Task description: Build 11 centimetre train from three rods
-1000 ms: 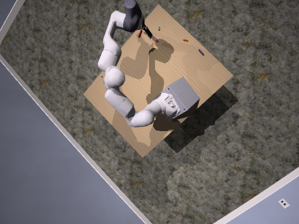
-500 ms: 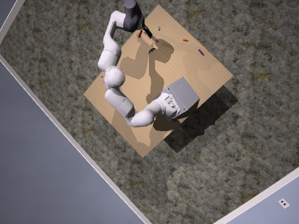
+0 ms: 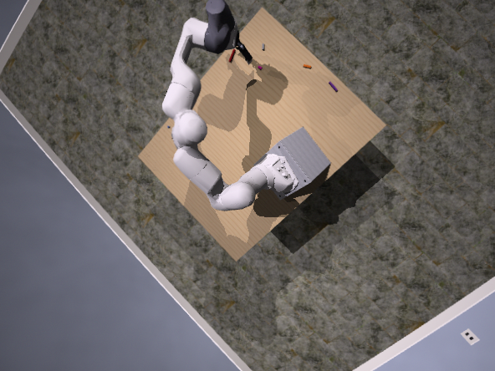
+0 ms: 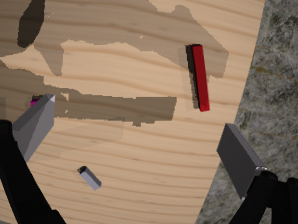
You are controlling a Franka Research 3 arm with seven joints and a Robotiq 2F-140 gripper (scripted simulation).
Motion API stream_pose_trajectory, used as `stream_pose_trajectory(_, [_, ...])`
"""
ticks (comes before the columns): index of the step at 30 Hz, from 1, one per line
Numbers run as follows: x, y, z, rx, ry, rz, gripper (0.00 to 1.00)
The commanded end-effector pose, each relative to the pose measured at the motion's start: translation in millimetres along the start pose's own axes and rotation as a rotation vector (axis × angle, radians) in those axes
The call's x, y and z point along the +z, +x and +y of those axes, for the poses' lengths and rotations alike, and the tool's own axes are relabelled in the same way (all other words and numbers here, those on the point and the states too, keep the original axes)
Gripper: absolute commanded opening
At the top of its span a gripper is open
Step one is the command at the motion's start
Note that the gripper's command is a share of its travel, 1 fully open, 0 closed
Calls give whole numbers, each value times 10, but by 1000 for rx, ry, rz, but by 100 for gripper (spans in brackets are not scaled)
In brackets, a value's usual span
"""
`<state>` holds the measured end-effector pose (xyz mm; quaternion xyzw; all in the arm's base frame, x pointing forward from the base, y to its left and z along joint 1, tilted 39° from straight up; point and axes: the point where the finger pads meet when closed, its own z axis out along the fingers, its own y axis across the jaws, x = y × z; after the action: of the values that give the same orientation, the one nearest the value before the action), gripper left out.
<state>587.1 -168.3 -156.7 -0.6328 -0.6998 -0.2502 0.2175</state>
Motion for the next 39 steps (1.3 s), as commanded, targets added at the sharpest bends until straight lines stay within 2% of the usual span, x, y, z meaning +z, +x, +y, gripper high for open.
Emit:
stream_pose_trajectory(1, [-10, -10, 0, -6, -2, -3, 100])
stream_pose_trajectory(4, [-11, -42, -35, -43, 0, -4, 100])
stream_pose_trajectory(7, [-15, -130, -135, -147, 5, -4, 100])
stream_pose_trajectory(9, [-15, -130, -135, -147, 5, -4, 100])
stream_pose_trajectory(11, [-18, -196, -212, -227, 9, -4, 100])
stream_pose_trajectory(26, [-22, -344, -391, -417, 17, -2, 100])
stream_pose_trajectory(39, [-26, -504, -597, -641, 24, 2, 100])
